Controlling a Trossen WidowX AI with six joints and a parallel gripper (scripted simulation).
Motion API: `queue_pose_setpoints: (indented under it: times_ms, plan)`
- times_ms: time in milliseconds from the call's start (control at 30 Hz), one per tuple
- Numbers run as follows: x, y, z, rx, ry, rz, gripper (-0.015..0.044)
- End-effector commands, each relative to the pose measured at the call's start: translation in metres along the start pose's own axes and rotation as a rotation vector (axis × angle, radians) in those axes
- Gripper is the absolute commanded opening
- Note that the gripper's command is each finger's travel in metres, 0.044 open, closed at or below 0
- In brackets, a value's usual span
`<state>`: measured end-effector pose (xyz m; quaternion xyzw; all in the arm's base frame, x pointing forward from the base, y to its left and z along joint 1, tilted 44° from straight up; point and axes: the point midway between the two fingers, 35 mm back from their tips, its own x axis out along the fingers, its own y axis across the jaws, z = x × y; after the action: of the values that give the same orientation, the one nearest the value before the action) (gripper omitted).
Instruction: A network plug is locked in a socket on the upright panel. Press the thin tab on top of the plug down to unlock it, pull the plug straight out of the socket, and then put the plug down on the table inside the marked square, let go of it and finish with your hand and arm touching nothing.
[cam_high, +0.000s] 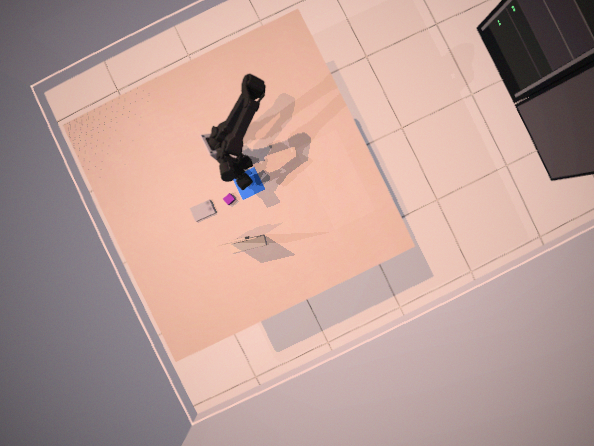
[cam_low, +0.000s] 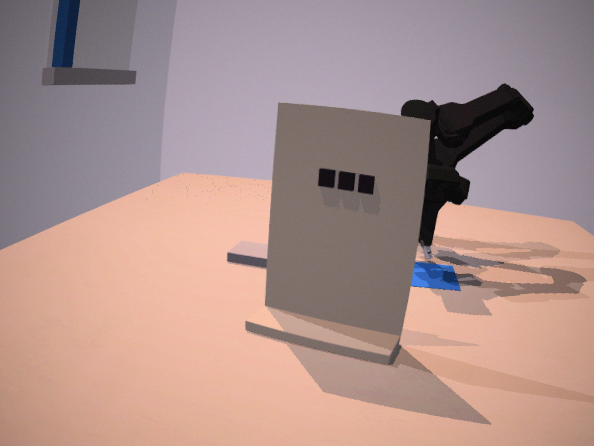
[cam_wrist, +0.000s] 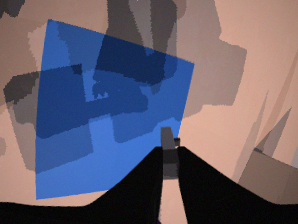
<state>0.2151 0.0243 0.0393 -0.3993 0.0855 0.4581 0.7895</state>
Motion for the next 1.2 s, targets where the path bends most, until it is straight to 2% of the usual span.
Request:
queue_pose_setpoints:
  times_ms: [0,1167]
  plan:
    - [0.003,0.003,0.000,0.005,0.002,0.002,0.0000]
    - [0.022,0.017,0.005,0.009,-0.006,-0.009,0.0000]
